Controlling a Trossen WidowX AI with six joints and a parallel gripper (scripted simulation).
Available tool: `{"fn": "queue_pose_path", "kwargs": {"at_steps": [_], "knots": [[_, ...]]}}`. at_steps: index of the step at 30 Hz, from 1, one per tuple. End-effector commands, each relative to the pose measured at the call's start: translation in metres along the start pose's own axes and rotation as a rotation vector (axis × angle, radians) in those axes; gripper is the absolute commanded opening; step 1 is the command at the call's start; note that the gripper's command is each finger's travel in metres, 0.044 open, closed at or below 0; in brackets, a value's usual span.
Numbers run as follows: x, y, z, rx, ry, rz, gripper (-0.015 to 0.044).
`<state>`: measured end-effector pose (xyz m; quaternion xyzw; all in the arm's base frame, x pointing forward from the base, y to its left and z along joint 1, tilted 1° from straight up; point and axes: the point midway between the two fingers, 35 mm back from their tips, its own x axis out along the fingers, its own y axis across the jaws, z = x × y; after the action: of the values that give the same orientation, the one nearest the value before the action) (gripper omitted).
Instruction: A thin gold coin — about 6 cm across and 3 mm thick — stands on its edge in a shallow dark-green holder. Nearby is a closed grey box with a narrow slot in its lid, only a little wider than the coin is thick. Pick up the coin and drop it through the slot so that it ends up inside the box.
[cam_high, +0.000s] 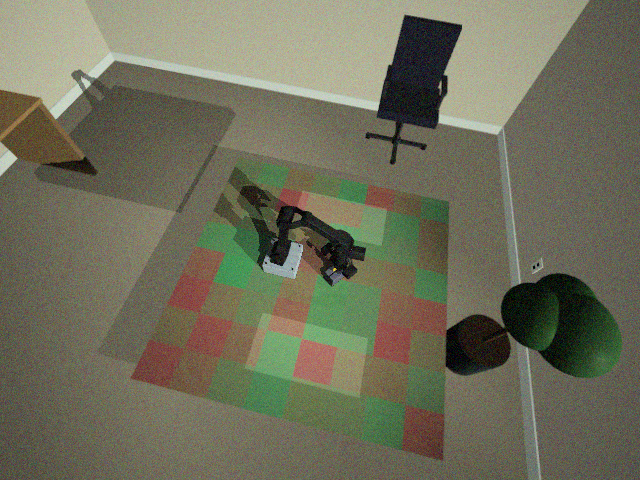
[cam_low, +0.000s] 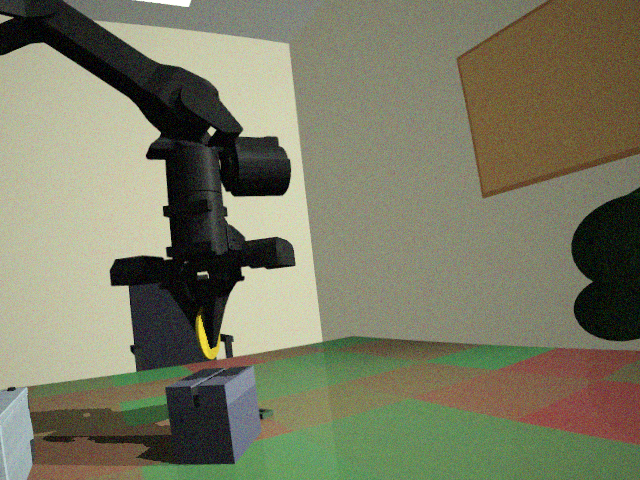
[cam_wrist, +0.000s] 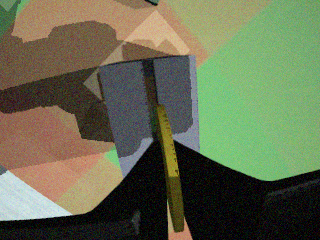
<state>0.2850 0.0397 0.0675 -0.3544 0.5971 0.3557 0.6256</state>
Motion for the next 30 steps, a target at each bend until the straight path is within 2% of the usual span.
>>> {"fn": "queue_pose_path", "kwargs": {"at_steps": [1, 30], "knots": [[0.0031, 0.0023, -0.0016, 0.005, 0.004, 0.006, 0.0], [0.0116, 0.0022, -0.0016, 0.001, 0.004, 0.006, 0.0]]}}
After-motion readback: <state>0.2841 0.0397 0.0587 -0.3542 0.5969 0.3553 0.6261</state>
